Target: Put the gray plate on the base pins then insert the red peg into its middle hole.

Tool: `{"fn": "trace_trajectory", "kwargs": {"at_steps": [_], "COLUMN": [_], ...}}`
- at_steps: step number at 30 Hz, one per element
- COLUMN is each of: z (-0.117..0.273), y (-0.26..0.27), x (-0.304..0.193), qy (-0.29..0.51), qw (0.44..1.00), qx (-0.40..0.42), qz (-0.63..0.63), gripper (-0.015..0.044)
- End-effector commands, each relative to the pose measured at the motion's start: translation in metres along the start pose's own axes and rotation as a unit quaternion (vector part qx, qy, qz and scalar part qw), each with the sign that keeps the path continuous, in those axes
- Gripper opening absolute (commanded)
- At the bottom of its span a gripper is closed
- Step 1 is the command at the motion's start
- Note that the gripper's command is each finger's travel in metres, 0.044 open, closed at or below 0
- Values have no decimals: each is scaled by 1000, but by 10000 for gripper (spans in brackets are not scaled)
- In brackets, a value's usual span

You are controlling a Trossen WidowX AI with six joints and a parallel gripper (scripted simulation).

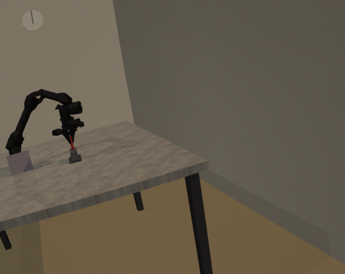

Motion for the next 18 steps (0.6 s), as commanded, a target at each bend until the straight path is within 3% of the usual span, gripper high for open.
{"fn": "trace_trajectory", "kwargs": {"at_steps": [1,2,8,18], "z": [0,0,0,0], "y": [0,0,0,0], "x": [0,0,0,0], "qy": [0,0,0,0], "qw": [1000,1000,1000,1000], "qx": [0,0,0,0], "qz": [0,0,0,0], "gripper": [0,0,150,150]}}
Point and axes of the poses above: the point midway between the two fingers, 35 mm back from their tips, its own z axis back along the fingers, its own y axis across the jaws, x = y × z, the point moved 9 cm from there along z, back along the fingers, and after that the axes turned 2 degrees about -z, right-handed, at the moved point
